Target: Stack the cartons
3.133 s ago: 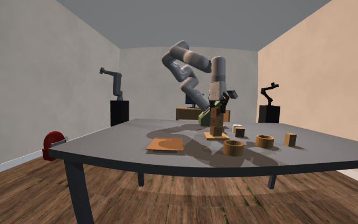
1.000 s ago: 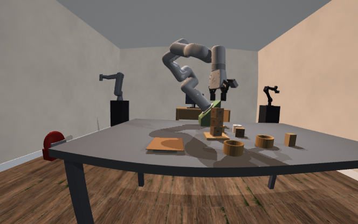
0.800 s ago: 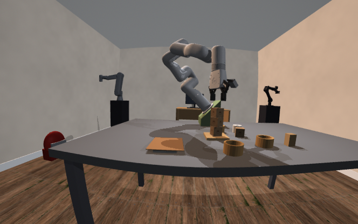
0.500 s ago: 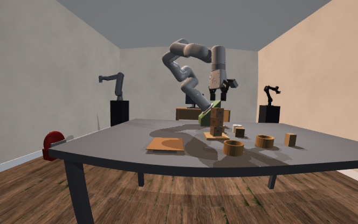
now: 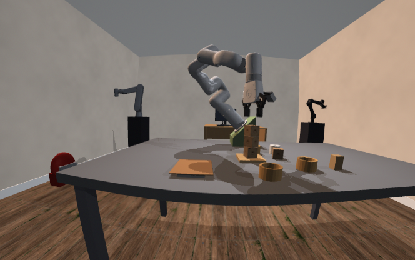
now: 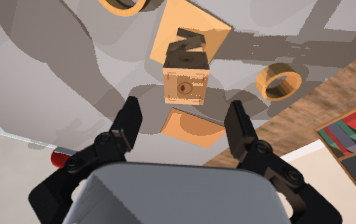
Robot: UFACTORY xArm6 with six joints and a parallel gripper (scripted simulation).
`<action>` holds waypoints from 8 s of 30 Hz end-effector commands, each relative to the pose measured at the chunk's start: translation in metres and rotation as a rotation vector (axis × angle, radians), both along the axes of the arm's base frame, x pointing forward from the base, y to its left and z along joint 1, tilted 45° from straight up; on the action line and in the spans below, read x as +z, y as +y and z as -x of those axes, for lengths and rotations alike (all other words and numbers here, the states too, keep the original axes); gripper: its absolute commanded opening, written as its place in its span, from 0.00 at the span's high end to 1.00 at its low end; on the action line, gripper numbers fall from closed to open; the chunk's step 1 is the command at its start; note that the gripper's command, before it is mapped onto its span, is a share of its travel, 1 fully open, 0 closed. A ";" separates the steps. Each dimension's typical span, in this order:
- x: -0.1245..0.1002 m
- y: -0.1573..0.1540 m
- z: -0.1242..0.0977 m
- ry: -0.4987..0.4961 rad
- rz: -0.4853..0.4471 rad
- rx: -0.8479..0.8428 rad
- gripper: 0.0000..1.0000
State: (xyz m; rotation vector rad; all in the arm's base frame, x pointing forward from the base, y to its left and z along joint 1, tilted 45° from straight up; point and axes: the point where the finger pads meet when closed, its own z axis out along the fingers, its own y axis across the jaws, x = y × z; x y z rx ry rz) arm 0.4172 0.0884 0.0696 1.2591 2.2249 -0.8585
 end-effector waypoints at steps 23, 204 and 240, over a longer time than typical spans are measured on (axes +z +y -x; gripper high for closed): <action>-0.092 0.112 0.038 0.583 0.064 0.596 0.00; -0.211 -0.007 0.024 0.582 0.065 0.595 0.00; -0.226 -0.021 0.023 0.583 0.064 0.595 0.00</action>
